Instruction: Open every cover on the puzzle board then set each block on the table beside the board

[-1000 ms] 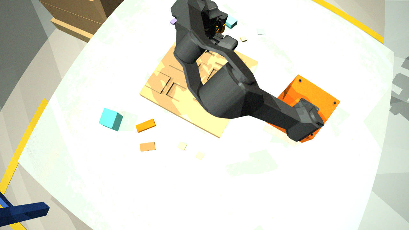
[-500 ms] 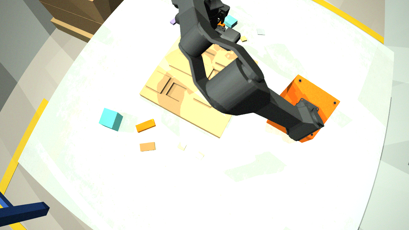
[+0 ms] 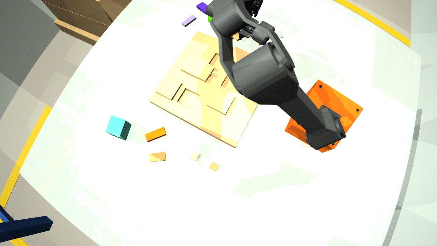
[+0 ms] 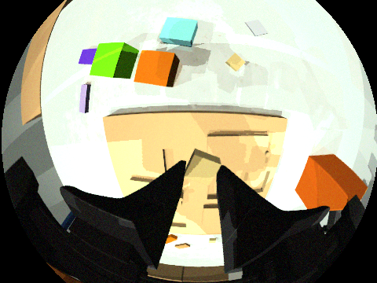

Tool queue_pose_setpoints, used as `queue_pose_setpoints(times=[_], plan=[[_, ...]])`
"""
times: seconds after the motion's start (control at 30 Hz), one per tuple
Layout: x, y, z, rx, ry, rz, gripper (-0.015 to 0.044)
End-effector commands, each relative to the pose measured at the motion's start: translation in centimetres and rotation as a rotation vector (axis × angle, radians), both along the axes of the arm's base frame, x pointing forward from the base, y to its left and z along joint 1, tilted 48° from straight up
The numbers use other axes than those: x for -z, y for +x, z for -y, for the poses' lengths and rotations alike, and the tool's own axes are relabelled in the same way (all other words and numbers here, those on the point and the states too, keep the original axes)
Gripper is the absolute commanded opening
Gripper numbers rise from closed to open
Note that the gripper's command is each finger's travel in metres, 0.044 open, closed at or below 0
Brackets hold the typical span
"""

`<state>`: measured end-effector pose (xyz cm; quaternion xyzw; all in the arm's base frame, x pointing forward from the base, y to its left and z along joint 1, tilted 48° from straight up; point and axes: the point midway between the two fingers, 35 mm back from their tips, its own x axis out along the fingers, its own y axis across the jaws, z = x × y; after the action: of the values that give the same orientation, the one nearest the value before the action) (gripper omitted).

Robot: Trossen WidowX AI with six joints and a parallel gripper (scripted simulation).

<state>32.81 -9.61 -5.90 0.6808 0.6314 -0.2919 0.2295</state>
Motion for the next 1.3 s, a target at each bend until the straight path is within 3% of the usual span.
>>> queue_pose_setpoints(times=[0.0, 1.27], plan=[[0.9, -1.0, 0.9, -0.002, -0.006, -0.001, 0.008], [8.1, -10.8, 6.5, -0.01, 0.007, -0.002, 0.008]])
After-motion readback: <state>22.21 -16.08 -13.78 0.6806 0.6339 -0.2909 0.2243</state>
